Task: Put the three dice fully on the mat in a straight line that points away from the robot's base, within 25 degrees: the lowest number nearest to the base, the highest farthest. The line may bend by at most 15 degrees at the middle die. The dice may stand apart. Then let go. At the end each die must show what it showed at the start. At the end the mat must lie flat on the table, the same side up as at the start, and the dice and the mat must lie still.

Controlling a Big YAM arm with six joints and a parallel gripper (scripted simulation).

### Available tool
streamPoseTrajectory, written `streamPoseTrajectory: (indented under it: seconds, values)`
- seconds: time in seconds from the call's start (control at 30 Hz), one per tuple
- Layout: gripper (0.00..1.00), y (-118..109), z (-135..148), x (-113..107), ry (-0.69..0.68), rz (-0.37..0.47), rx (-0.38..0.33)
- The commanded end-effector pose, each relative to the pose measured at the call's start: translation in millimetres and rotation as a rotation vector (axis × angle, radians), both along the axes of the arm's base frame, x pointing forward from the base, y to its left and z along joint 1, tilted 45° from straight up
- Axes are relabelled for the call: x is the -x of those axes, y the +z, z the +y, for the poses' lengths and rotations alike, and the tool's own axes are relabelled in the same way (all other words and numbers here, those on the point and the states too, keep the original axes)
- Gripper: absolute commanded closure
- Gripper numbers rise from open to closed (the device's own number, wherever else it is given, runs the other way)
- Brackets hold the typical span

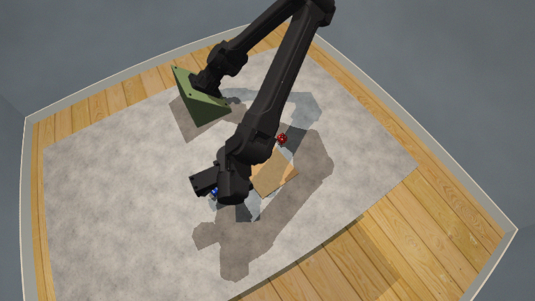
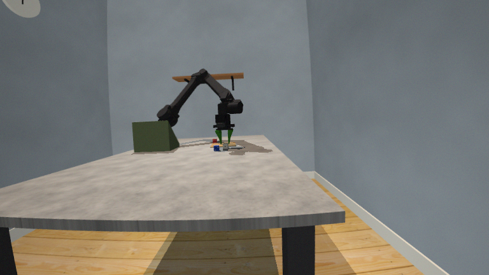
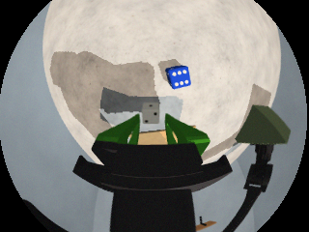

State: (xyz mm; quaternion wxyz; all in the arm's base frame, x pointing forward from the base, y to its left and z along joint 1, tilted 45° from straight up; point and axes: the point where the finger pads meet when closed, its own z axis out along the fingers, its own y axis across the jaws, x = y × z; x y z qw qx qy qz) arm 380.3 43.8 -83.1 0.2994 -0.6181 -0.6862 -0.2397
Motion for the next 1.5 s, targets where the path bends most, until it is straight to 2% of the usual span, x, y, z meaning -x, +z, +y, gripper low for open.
streamPoseTrajectory:
  seconds: [0.0, 0.07, 0.1, 0.17, 0.33, 0.4, 0.5, 1.47]
  values:
    - [0.61, -5.5, 4.9, -5.4, -0.008, -0.004, 0.004]
    - [0.61, -5.5, 4.9, -5.4, -0.008, -0.004, 0.004]
    - [0.61, -0.1, -9.6, -13.5, -0.044, -0.027, 0.009]
    - [0.61, -10.1, 7.8, -2.8, -0.011, 0.0, 0.004]
    - [0.61, -15.3, 14.3, -3.3, -0.008, -0.003, 0.004]
    - [0.61, -15.9, 5.9, -4.5, -0.033, -0.005, 0.005]
    - [0.61, -11.8, 9.7, -11.4, -0.023, -0.025, 0.008]
    - [0.61, -12.7, 11.0, -9.6, -0.02, -0.019, 0.007]
